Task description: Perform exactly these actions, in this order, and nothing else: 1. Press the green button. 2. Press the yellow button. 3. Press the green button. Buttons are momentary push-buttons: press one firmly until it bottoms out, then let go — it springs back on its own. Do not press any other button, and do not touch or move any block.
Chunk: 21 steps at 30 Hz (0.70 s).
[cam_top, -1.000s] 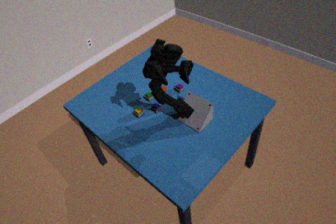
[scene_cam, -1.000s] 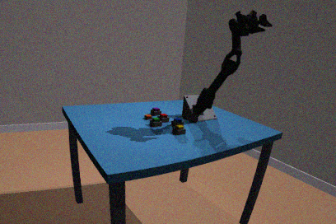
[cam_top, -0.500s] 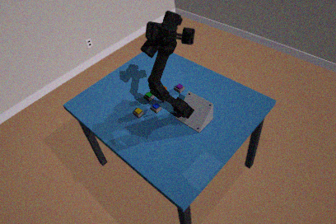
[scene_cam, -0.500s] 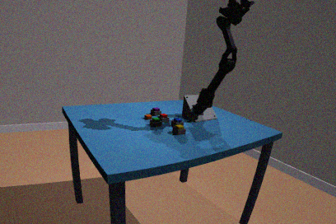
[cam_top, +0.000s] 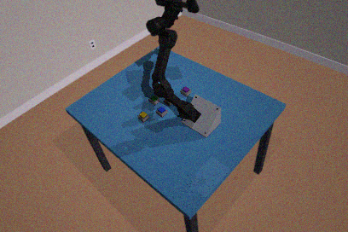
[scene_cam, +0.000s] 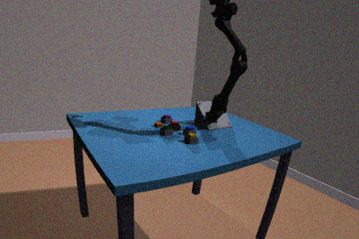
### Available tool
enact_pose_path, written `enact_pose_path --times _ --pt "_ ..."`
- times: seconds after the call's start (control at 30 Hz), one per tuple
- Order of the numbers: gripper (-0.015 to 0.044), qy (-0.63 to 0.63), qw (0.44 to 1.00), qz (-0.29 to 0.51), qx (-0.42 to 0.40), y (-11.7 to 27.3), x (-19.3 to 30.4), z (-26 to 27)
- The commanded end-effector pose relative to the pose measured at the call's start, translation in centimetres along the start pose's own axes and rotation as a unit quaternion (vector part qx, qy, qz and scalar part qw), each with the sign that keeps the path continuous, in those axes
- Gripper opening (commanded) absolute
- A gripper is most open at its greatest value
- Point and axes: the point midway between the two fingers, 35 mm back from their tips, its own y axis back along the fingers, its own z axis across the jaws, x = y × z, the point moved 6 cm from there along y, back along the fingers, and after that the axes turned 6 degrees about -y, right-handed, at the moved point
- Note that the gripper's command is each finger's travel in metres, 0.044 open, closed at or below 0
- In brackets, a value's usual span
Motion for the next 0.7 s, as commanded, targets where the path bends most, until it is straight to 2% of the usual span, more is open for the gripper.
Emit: enact_pose_path --times 0.0,0.33,0.67 --pt "0.0400 -0.016 0.992 -0.113 -0.054 2.3 -5.2 2.8" --pt "0.0400 -0.057 0.928 -0.314 -0.190 9.8 -13.7 7.2" --pt "0.0400 -0.082 0.807 -0.459 -0.363 20.2 -19.0 10.9"
